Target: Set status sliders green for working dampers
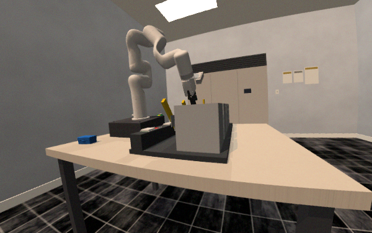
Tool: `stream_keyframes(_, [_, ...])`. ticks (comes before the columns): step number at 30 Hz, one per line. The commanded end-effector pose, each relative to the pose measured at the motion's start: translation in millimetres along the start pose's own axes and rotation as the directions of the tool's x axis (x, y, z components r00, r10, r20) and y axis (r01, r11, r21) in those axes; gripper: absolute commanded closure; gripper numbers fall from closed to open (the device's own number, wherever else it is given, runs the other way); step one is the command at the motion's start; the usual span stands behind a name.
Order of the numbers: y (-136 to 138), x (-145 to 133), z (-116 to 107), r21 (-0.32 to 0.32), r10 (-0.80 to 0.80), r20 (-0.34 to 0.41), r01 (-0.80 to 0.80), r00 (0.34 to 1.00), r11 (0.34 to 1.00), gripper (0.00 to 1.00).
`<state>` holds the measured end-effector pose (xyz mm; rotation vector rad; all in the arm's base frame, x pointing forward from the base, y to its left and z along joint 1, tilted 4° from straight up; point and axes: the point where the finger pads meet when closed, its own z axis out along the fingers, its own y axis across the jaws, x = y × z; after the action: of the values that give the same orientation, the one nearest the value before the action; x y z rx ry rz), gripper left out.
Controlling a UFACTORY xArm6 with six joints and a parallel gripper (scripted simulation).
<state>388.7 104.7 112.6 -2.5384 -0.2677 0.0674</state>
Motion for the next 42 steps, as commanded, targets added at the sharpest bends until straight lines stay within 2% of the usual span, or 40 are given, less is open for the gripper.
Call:
stream_keyframes(1, [-1,1,-12,0.000,-0.002,-0.003,0.002,1.000,1.000,0.61])
stream_keyframes(9, [-1,1,-30,0.000,-0.002,-0.003,0.002,1.000,1.000,0.61])
stream_keyframes(19, [-3,3,-31,-0.015,-0.002,-0.001,0.002,1.000,1.000,0.61])
stream_keyframes(21, [-10,10,-29,-0.058,0.000,0.003,0.001,1.000,0.998,0.61])
stream_keyframes(25, [-39,37,-24,-0.215,0.000,0.002,0.001,1.000,0.977,0.61])
stream_keyframes(30, [-70,64,-19,-0.360,-0.008,-0.016,0.002,1.000,0.933,0.61])
stream_keyframes(33, [-71,65,-19,-0.365,-0.008,-0.017,0.002,1.000,0.931,0.61])
stream_keyframes(35, [-89,82,-15,-0.459,-0.005,-0.004,0.003,1.000,0.888,0.61])
stream_keyframes(40, [-114,105,-11,-0.582,-0.004,-0.012,-0.004,1.000,0.813,0.61])
stream_keyframes(42, [-120,111,-10,-0.611,-0.006,-0.021,-0.008,1.000,0.792,0.61])
